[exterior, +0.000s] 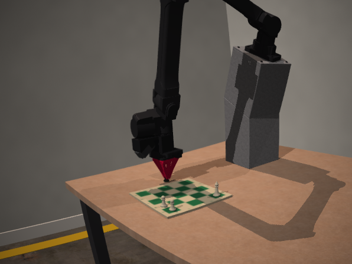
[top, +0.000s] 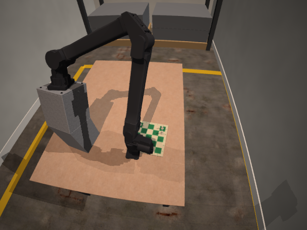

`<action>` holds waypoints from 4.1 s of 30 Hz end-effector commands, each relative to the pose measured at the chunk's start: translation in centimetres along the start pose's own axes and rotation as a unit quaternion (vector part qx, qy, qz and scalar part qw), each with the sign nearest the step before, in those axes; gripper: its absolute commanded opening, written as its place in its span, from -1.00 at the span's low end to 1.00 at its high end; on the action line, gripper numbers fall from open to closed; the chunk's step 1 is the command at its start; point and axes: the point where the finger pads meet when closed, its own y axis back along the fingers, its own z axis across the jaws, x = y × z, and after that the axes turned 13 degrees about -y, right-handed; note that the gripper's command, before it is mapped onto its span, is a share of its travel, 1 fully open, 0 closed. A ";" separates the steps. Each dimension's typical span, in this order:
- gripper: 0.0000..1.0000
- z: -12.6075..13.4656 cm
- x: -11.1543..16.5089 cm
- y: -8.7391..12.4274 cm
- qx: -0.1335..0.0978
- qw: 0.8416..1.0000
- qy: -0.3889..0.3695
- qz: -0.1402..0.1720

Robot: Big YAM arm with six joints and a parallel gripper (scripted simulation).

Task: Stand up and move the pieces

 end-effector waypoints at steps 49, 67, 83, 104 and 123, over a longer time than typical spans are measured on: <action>-1.00 0.2 -0.7 0.1 0.000 1.000 0.008 -0.008; -1.00 0.0 -0.7 0.1 0.000 1.000 0.007 -0.009; -1.00 -0.1 -0.7 0.1 0.000 1.000 0.006 -0.008; -1.00 -0.4 -0.9 0.3 0.000 1.000 0.003 -0.011; -1.00 -0.7 -0.9 0.3 0.000 1.000 -0.001 -0.010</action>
